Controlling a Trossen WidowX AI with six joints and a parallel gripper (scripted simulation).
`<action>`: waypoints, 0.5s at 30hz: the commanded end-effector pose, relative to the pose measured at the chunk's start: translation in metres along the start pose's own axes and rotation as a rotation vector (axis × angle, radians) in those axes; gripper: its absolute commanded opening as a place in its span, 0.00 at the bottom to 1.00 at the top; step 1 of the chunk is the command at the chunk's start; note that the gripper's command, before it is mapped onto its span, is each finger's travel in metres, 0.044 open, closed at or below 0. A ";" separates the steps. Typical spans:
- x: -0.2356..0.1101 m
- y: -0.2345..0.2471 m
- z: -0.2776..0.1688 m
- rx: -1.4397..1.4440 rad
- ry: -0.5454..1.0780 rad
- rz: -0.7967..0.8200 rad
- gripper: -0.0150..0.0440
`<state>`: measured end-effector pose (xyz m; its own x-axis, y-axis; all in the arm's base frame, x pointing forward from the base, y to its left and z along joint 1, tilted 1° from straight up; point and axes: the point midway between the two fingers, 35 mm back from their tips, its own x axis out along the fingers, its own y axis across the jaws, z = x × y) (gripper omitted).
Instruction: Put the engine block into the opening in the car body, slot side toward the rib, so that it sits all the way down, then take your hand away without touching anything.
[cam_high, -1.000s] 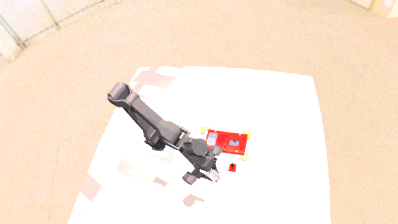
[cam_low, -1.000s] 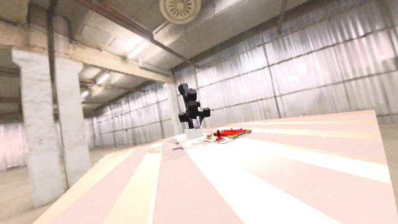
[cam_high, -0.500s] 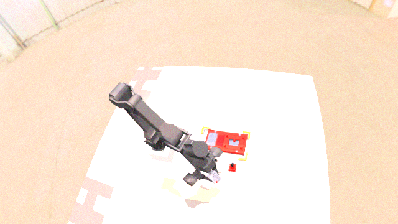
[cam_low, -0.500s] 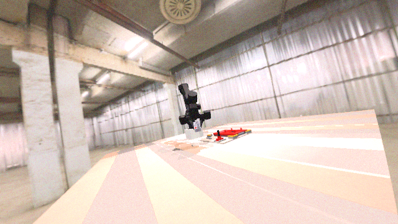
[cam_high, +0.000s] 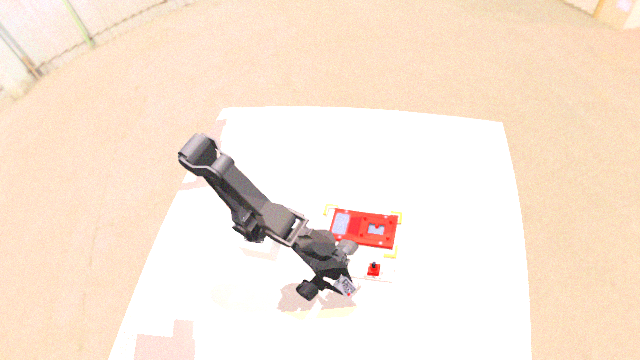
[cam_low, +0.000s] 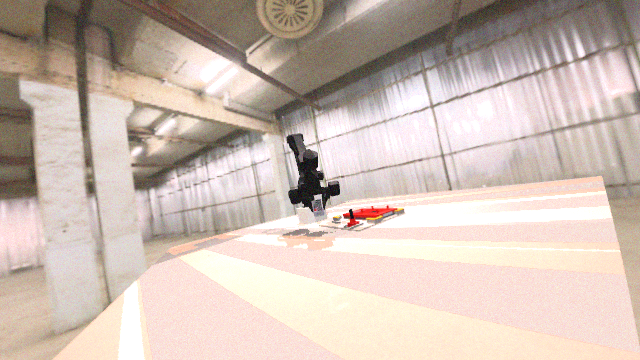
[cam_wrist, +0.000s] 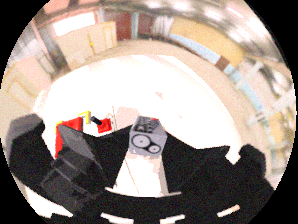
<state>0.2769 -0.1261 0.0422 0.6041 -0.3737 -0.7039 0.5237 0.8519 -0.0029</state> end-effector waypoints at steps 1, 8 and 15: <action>0.005 -0.001 -0.008 0.002 0.013 -0.006 0.25; 0.010 -0.001 -0.012 0.002 0.013 -0.006 0.25; 0.015 -0.001 -0.017 0.002 0.013 -0.006 0.25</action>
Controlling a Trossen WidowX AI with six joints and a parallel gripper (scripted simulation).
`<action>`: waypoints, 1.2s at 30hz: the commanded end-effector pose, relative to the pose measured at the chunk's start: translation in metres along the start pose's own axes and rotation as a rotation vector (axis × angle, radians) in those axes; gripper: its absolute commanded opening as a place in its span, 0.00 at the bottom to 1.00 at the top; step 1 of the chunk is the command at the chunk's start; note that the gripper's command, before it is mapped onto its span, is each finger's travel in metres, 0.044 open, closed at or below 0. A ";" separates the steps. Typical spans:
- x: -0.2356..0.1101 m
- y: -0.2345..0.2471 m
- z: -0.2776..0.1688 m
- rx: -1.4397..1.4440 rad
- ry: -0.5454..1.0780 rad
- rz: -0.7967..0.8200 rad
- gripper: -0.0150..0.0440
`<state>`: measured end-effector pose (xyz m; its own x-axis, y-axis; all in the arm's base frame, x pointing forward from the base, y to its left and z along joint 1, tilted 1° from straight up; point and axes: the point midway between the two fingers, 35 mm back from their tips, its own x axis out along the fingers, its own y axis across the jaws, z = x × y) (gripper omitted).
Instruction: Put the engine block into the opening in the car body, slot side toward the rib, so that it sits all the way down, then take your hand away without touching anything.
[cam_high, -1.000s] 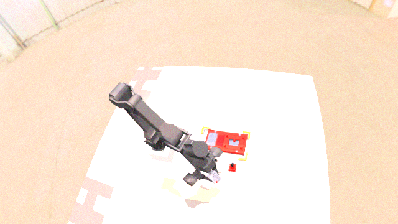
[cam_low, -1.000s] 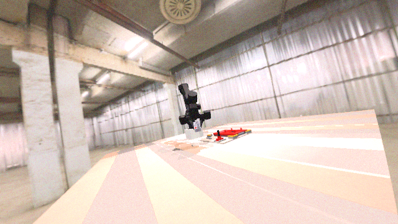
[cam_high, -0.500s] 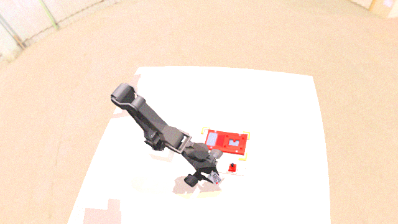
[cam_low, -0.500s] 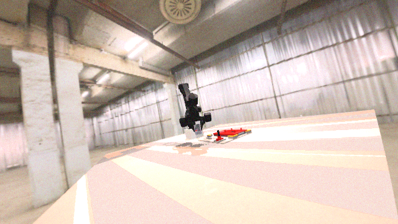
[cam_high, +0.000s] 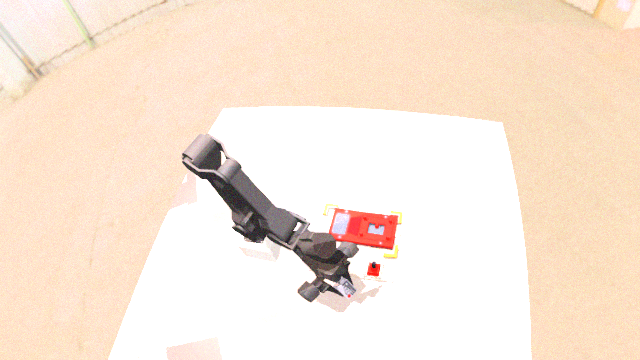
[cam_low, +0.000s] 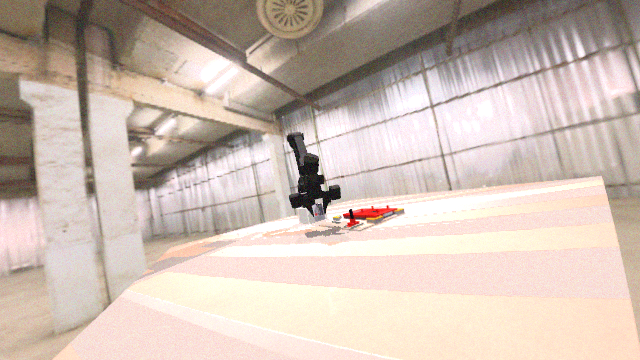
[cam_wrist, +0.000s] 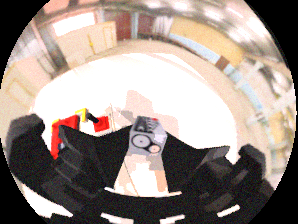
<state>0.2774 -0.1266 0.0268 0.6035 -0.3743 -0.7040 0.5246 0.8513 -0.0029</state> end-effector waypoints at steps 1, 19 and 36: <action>0.005 -0.001 -0.008 0.001 0.013 -0.005 0.25; 0.018 -0.001 -0.020 0.001 0.013 -0.005 0.25; 0.031 -0.001 -0.033 0.001 0.014 -0.005 0.25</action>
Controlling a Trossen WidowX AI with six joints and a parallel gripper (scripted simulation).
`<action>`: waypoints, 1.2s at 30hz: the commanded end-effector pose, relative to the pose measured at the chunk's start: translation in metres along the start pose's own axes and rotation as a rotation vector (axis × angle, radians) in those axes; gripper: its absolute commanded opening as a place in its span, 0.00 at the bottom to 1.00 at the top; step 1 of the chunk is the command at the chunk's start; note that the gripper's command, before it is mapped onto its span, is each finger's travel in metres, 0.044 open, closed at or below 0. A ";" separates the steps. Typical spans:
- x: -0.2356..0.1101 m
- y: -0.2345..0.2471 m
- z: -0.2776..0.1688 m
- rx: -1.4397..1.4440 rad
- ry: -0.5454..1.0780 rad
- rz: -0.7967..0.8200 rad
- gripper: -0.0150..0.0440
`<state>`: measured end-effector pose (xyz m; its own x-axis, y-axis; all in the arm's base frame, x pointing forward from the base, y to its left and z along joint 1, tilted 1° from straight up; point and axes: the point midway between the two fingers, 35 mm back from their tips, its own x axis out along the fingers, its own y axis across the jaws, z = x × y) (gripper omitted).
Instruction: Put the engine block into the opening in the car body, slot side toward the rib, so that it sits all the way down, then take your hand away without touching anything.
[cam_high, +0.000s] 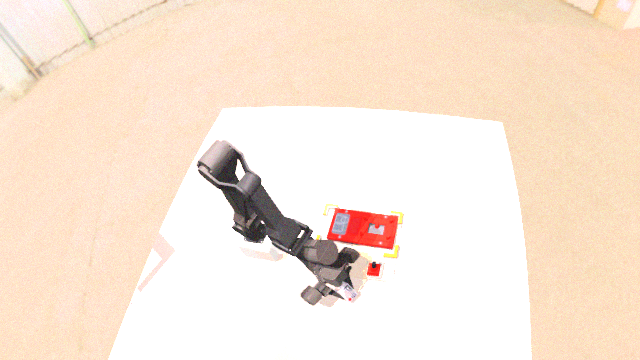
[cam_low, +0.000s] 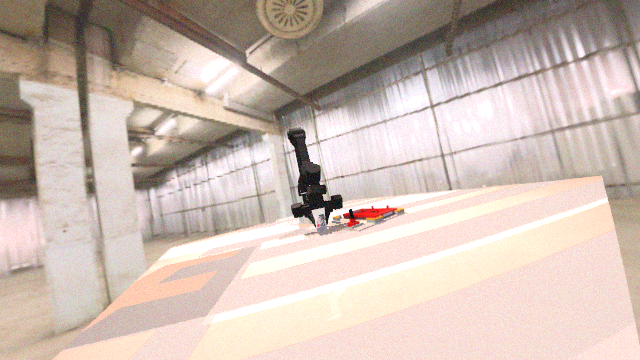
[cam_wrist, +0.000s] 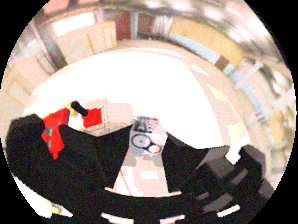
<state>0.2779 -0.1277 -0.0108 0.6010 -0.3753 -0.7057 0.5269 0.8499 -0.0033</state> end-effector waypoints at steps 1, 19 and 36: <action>0.004 -0.001 -0.007 -0.001 0.012 -0.003 0.25; 0.008 0.000 -0.005 0.002 -0.009 0.001 0.61; 0.003 0.000 -0.005 0.001 0.000 -0.001 1.00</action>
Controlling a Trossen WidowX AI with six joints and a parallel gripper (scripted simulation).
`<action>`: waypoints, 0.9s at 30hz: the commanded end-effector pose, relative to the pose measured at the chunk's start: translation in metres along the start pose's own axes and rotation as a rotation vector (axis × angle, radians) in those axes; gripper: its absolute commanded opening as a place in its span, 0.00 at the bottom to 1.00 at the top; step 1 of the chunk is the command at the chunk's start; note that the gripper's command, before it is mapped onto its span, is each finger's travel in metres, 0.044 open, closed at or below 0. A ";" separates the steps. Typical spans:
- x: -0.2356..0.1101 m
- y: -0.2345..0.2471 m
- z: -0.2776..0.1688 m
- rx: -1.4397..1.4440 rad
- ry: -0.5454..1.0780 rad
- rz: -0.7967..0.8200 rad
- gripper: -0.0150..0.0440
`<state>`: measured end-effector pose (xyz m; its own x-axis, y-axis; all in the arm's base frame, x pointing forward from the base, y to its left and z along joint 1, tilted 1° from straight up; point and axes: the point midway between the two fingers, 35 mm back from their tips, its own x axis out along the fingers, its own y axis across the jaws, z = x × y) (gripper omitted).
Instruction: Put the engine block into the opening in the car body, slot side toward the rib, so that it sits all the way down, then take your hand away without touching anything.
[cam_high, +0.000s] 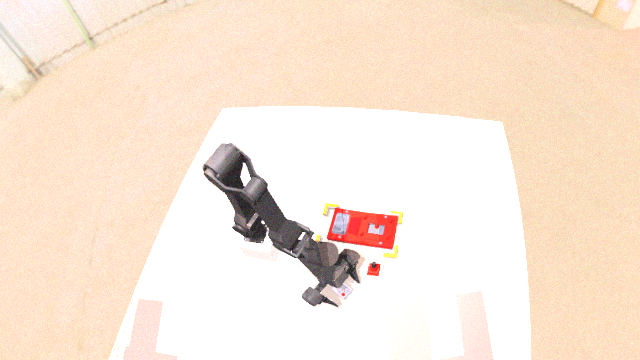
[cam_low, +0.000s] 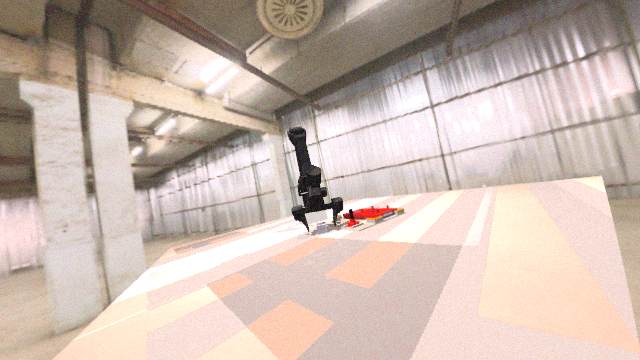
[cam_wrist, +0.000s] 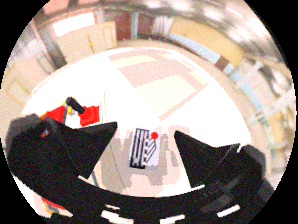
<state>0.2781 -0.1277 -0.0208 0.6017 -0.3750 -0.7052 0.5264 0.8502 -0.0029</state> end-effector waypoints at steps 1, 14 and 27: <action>-0.007 0.000 0.002 0.000 0.004 -0.002 1.00; -0.044 0.001 0.001 0.000 0.014 -0.003 1.00; -0.041 0.002 0.003 -0.005 0.012 0.002 1.00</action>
<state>0.2557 -0.1118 0.0105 0.5956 -0.3695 -0.7132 0.5229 0.8524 -0.0050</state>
